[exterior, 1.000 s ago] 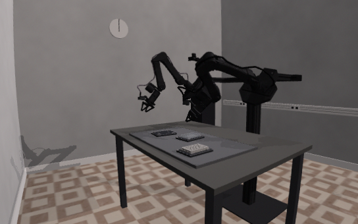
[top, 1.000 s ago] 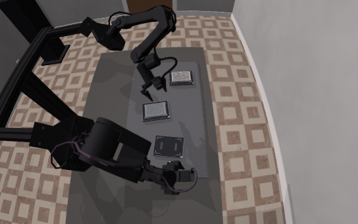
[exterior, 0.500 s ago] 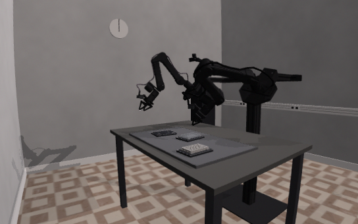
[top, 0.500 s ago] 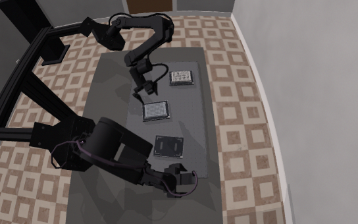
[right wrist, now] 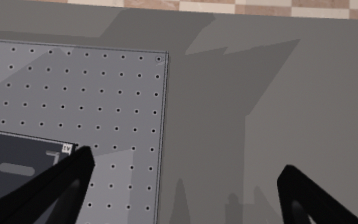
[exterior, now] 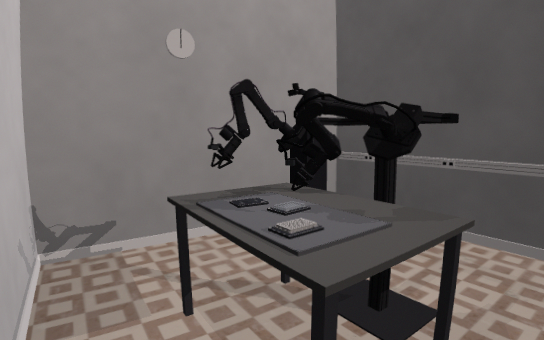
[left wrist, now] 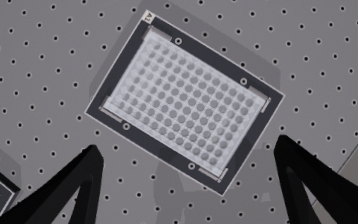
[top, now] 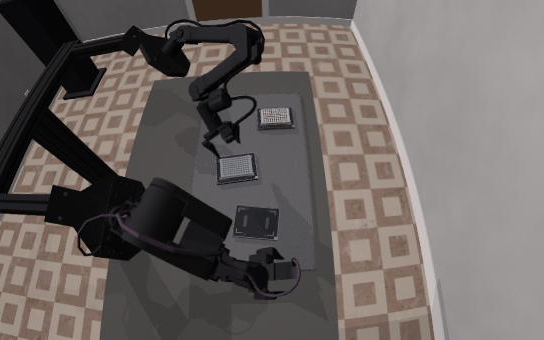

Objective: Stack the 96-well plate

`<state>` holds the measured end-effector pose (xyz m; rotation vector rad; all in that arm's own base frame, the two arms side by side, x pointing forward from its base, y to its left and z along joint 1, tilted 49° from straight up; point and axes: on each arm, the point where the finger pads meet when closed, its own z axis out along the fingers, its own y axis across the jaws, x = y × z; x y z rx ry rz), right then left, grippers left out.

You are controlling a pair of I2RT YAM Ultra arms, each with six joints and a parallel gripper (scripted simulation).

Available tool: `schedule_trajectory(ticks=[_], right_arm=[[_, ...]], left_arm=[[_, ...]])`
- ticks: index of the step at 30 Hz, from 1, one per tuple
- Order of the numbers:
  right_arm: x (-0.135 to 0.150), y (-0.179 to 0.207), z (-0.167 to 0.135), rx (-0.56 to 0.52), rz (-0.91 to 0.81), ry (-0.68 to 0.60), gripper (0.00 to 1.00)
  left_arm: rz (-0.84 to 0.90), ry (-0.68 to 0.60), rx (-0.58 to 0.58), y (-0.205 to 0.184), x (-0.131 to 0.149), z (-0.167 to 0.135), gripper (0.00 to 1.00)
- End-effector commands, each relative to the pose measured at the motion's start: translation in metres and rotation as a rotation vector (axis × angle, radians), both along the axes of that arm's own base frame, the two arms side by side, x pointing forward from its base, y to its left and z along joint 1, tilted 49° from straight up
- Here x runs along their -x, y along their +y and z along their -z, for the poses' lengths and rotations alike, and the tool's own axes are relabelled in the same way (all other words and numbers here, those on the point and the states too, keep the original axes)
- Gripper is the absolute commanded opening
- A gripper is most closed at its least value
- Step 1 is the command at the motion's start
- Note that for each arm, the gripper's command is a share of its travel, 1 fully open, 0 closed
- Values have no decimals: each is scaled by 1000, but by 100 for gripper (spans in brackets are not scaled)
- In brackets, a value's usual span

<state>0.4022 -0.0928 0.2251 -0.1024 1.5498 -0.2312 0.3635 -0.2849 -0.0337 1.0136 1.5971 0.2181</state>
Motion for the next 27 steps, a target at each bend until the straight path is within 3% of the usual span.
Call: schedule_trajectory(ticks=[1,11,18,27], right_arm=[[-3,7,1,61,-42,39,100],[21,45,44,363,-286,294,100],[40,65,57,473,-419,360,100],[93,107,73,656,-709,407,100]], left_arm=[[-42,31,25,-5,2,1,100],[-349,175,163,-3,-5,11,100],[-450,220,214,-4,-7,13,100],[-629,297,317,-10,-14,11,100]])
